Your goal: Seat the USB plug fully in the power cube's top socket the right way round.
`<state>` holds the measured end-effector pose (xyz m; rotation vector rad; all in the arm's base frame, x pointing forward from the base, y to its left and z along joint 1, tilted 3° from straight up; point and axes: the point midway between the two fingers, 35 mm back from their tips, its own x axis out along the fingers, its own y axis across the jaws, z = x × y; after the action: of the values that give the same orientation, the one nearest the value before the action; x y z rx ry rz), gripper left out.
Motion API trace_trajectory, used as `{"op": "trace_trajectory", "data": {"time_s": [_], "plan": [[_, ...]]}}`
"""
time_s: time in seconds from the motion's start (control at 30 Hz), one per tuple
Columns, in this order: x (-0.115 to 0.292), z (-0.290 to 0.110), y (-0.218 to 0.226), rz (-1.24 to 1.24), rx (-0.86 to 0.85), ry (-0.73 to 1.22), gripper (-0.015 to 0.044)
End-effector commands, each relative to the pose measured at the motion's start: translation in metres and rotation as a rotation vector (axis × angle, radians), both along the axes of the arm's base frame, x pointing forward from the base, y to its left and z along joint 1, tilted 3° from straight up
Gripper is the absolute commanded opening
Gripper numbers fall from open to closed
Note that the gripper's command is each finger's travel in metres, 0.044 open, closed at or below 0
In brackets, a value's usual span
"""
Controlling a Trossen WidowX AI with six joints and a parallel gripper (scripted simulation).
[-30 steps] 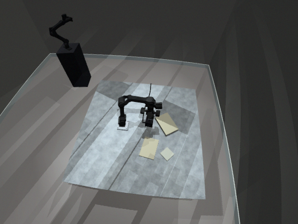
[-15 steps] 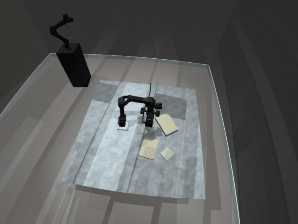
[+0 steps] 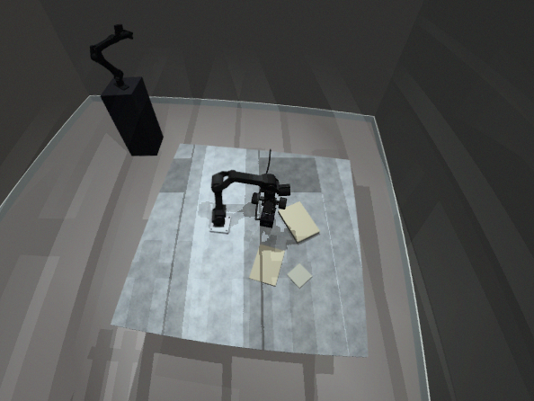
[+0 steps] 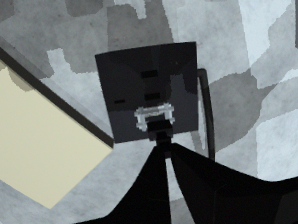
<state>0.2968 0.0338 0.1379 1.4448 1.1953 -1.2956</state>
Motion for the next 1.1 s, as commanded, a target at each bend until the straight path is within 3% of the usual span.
{"op": "trace_trajectory", "data": {"time_s": [0.0, 1.07], "plan": [[0.0002, -0.0004, 0.0009, 0.004, 0.008, -0.003, 0.0], [0.0003, -0.0041, 0.0023, 0.003, 0.023, -0.006, 0.0]]}}
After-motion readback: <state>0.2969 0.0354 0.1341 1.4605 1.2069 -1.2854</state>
